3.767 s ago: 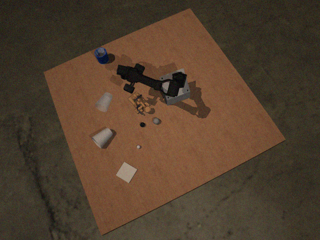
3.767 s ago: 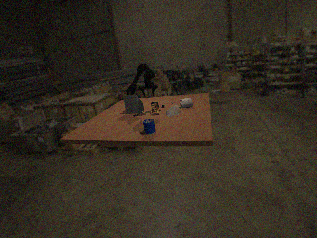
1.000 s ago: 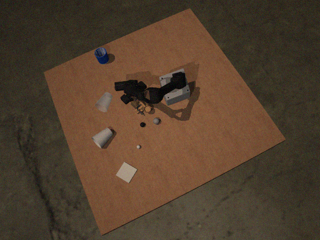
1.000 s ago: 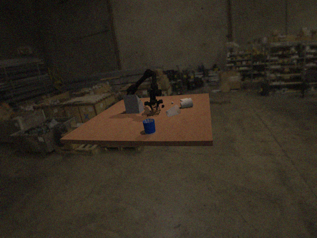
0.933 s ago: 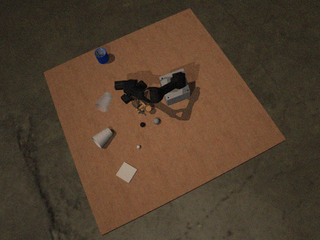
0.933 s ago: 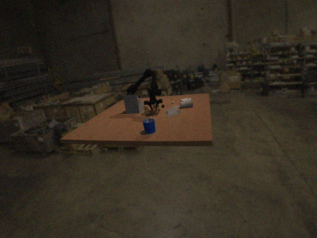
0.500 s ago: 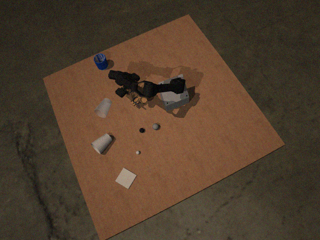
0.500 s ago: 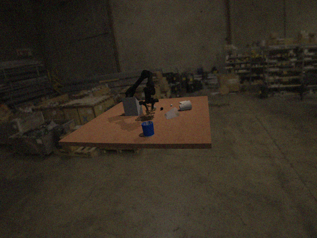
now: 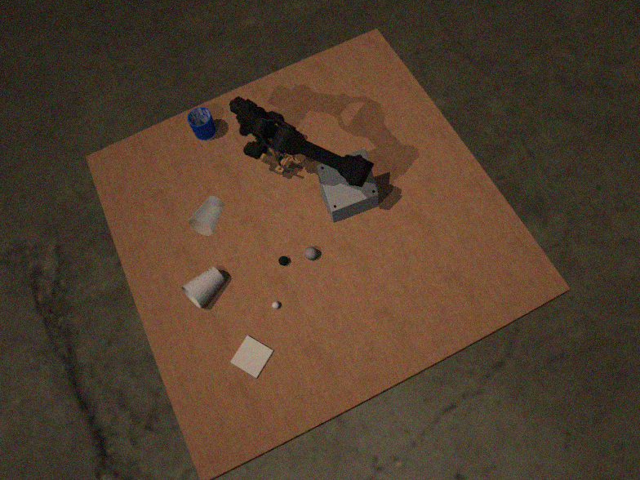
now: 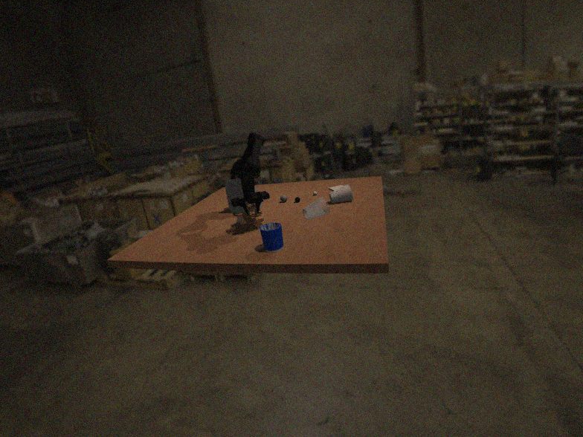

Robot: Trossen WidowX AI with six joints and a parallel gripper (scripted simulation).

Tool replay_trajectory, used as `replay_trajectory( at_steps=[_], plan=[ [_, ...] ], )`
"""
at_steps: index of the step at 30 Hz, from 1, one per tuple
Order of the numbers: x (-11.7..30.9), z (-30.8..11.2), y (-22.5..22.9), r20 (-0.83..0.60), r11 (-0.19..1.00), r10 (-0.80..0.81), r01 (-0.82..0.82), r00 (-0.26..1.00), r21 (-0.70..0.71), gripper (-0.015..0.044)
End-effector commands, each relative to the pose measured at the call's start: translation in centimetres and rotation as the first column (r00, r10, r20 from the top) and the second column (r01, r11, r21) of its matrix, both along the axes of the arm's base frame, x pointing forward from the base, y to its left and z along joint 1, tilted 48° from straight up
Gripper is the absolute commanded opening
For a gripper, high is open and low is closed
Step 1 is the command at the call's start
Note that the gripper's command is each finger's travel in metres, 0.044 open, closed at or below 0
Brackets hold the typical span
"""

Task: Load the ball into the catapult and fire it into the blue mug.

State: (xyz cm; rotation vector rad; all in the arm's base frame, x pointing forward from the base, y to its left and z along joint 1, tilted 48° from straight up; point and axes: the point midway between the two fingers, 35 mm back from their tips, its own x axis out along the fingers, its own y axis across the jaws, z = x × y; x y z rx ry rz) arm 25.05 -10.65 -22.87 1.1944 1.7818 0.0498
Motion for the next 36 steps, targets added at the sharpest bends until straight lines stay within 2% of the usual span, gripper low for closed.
replay_trajectory(
  at_steps=[1,36],
  plan=[
    [0.9,0.1,-0.7,0.032,1.000,0.014,-0.013,0.999,-0.017,0.0000],
    [0.6,-2.9,2.7,0.030,1.000,0.019,-0.018,0.999,-0.016,0.0000]
  ],
)
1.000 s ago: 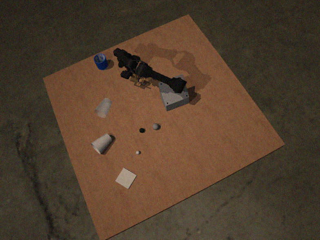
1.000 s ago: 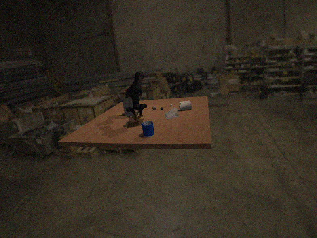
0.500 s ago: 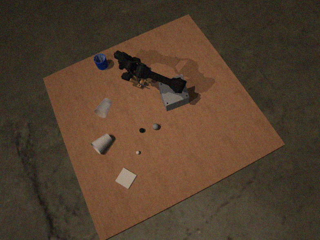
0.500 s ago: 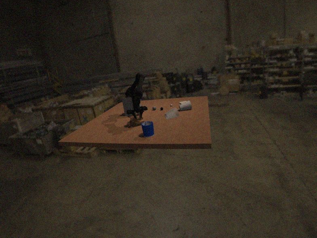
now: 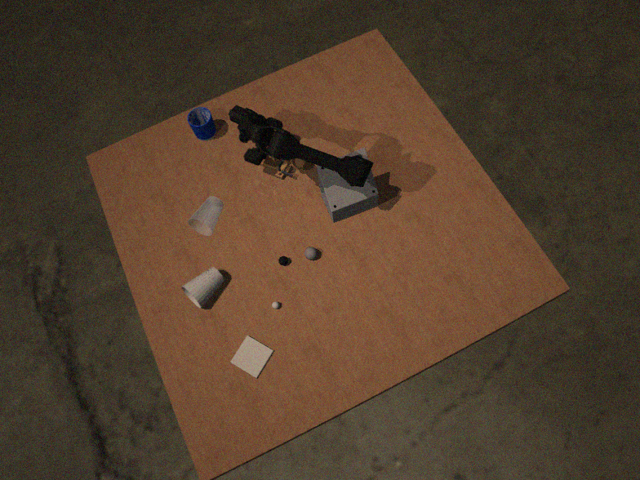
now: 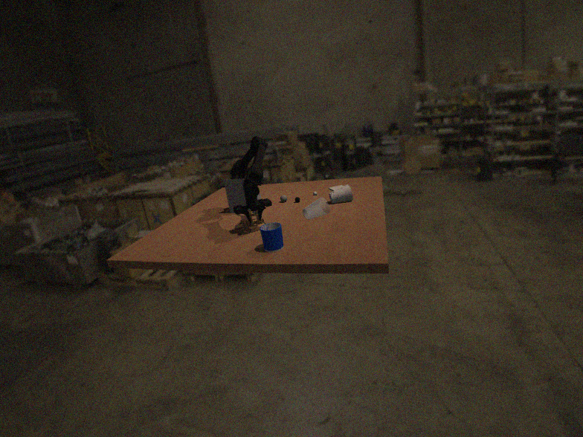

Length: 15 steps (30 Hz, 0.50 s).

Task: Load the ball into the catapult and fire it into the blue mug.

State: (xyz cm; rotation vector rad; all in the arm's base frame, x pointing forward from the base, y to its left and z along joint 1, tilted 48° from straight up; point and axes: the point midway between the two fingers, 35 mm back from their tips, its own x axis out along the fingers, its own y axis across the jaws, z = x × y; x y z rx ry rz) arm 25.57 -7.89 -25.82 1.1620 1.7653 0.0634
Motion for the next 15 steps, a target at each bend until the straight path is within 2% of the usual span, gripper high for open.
replay_trajectory(
  at_steps=[1,3,15],
  plan=[
    [0.05,0.06,-0.10,0.002,1.000,0.001,-0.001,1.000,-0.001,0.0000],
    [0.05,0.06,-0.10,0.002,1.000,0.001,-0.001,1.000,-0.001,0.0000],
    [0.05,0.06,-0.10,0.002,1.000,0.001,-0.001,1.000,-0.001,0.0315]
  ],
)
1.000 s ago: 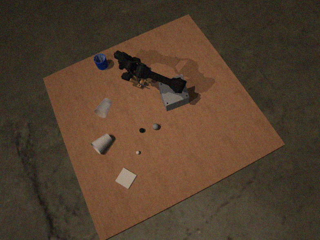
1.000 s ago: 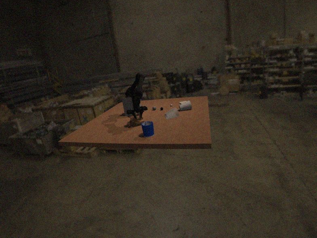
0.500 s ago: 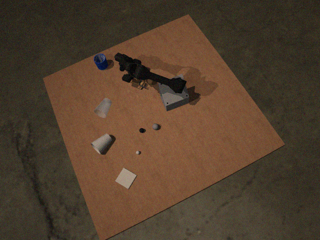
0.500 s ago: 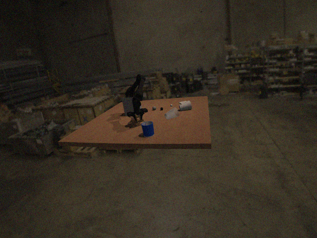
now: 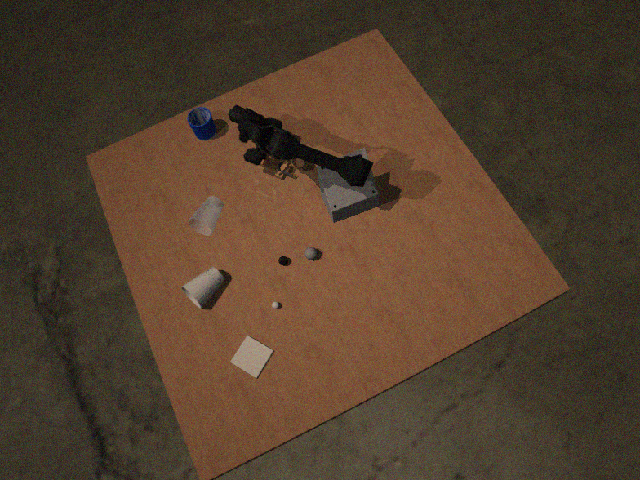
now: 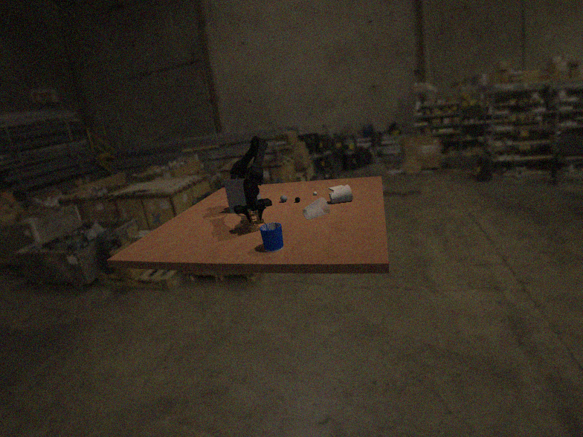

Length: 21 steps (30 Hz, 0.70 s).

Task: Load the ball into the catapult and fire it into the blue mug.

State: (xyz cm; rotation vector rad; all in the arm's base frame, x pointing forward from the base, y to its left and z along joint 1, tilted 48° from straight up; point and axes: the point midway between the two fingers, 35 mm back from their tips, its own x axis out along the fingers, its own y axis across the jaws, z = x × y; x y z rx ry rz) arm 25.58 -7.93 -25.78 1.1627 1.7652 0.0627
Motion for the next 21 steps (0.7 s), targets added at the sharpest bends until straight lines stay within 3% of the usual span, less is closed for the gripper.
replay_trajectory(
  at_steps=[1,5,10,21],
  plan=[
    [0.0,0.0,-0.1,0.002,1.000,0.001,-0.001,1.000,-0.001,0.0341],
    [0.5,2.7,-3.1,0.001,1.000,0.000,0.000,1.000,-0.005,0.0440],
    [0.3,7.1,-7.4,-0.001,1.000,0.000,0.000,1.000,-0.005,0.0440],
    [0.2,4.9,-5.3,0.003,1.000,-0.005,0.005,1.000,-0.003,0.0440]
  ],
)
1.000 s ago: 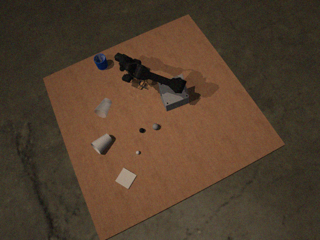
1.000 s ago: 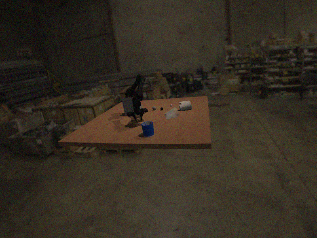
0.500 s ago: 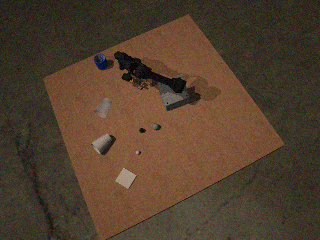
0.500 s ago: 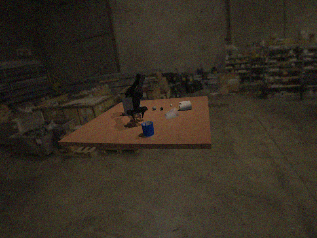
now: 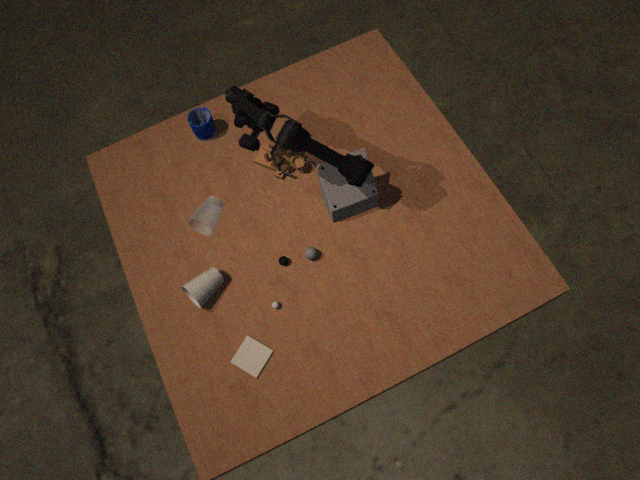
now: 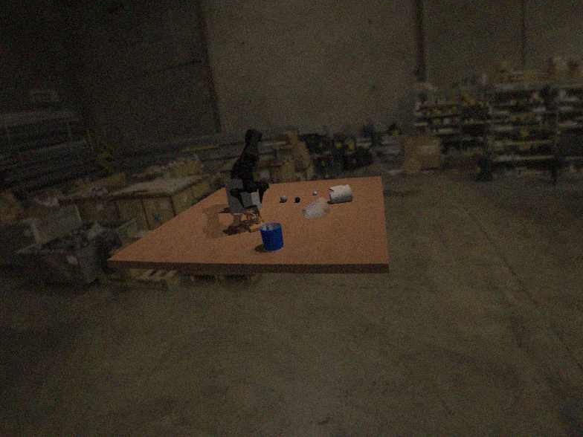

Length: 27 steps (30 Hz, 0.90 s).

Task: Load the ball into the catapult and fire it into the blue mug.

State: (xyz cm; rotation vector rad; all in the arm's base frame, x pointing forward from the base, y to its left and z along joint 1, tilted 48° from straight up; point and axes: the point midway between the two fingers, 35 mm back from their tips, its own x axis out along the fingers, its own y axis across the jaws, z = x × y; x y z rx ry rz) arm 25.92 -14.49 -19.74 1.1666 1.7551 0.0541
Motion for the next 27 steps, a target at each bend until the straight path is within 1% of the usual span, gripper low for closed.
replay_trajectory(
  at_steps=[1,3,10,27],
  plan=[
    [-0.2,-2.0,2.2,-0.001,1.000,0.005,-0.005,1.000,0.003,0.0440],
    [-0.3,-2.7,3.0,-0.001,1.000,0.005,-0.005,1.000,0.004,0.0440],
    [-0.3,-2.8,3.1,-0.001,1.000,0.005,-0.005,1.000,0.004,0.0440],
    [-0.3,-4.8,5.2,0.000,1.000,0.005,-0.005,1.000,0.005,0.0440]
  ],
)
